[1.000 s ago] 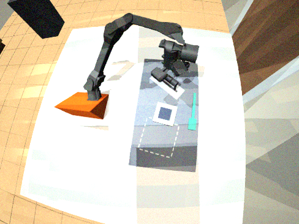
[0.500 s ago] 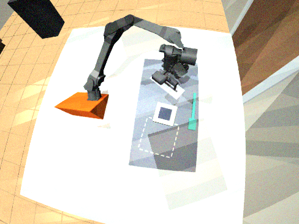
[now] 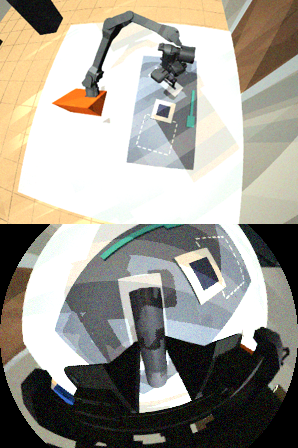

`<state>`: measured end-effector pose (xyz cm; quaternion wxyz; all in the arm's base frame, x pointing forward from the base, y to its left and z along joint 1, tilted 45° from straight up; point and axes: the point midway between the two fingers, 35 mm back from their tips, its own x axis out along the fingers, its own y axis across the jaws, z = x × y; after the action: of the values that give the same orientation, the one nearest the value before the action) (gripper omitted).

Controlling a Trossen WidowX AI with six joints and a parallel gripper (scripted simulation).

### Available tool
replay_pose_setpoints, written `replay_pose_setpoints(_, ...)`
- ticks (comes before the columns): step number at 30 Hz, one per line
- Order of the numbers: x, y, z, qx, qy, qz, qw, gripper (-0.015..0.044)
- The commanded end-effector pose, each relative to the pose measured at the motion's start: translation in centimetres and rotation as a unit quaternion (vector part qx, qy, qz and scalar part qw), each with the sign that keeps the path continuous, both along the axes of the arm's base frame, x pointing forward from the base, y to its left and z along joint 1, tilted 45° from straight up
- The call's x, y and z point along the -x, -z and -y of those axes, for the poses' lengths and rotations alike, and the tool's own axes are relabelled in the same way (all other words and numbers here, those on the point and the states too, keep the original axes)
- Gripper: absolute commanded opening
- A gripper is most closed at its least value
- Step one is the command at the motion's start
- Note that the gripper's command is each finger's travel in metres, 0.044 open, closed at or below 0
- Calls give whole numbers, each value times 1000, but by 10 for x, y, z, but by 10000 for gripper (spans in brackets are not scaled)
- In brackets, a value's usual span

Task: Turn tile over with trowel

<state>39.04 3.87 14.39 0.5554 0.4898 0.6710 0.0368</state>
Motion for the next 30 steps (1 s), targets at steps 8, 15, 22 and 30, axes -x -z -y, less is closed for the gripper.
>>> replay_pose_setpoints(8,1,1,-2,-3,0,-4,1000,130)
replay_pose_setpoints(15,1,1,-2,-3,0,-4,1000,130)
replay_pose_setpoints(22,1,1,-2,-7,27,-30,999,130)
replay_pose_setpoints(30,1,1,-2,-18,111,-114,987,130)
